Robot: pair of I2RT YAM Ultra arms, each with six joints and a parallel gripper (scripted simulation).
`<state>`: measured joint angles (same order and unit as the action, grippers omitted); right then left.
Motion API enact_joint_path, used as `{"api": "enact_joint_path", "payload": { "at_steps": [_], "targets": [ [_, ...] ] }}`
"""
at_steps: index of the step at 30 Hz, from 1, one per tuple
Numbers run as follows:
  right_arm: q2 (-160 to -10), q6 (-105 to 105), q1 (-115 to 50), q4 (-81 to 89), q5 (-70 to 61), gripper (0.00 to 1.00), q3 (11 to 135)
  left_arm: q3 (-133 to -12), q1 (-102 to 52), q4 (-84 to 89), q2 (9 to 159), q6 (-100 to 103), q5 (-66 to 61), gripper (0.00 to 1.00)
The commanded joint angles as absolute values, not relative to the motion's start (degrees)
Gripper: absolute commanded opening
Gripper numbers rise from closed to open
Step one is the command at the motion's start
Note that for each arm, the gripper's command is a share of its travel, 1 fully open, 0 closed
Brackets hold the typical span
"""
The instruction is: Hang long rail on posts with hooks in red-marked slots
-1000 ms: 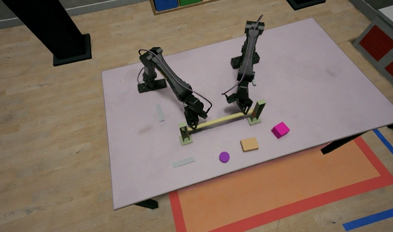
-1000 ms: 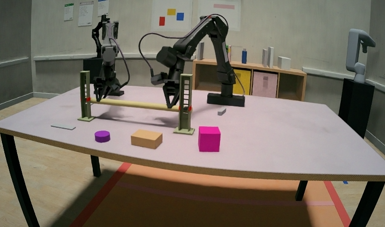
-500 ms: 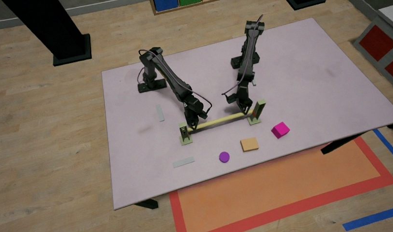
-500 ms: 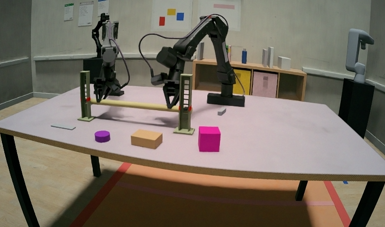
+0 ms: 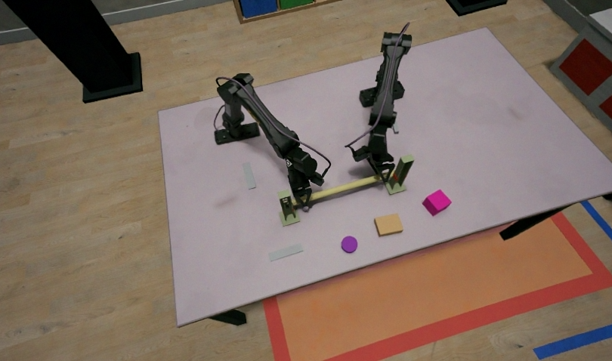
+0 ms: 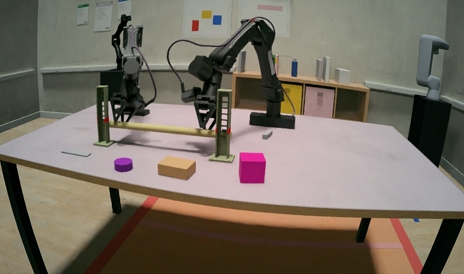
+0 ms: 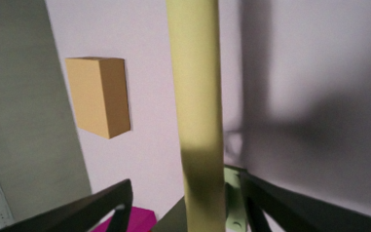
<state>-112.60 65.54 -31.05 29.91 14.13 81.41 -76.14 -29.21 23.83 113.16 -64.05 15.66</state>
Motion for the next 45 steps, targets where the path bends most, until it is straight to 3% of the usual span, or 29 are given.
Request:
{"api": "enact_joint_path", "payload": {
  "at_steps": [1, 12, 21, 36, 38, 39, 45],
  "targets": [
    [-109.87, 65.6, -30.87, 28.34, 14.82, 0.72, 79.94, -76.32, -29.85, 25.11, 112.44, -64.7, 16.45, 0.71],
    [-105.86, 63.69, -33.12, 29.25, 15.77, 0.72, 77.51, -73.79, -31.15, 28.03, 108.04, -62.86, 17.16, 0.71],
    [-103.95, 63.62, -33.28, 34.43, 15.72, 0.72, 82.3, -77.3, -32.76, 33.81, 102.07, -61.35, 17.83, 0.71],
    [-102.53, 62.76, -33.91, 39.7, 15.63, 0.72, 82.62, -75.91, -31.7, 34.12, 103.99, -61.47, 16.96, 0.71],
    [-102.52, 62.75, -33.91, 39.73, 15.62, 0.72, 82.63, -75.85, -31.72, 34.61, 103.98, -59.78, 16.03, 0.94],
    [-102.52, 62.75, -33.91, 39.73, 15.62, 0.72, 82.63, -75.79, -31.73, 35.0, 104.0, -58.46, 15.56, 1.0],
    [-102.5, 62.74, -33.91, 39.35, 15.62, 0.72, 82.63, -74.9, -31.33, 38.87, 104.58, -42.93, 10.87, 1.0]
  ]
}}
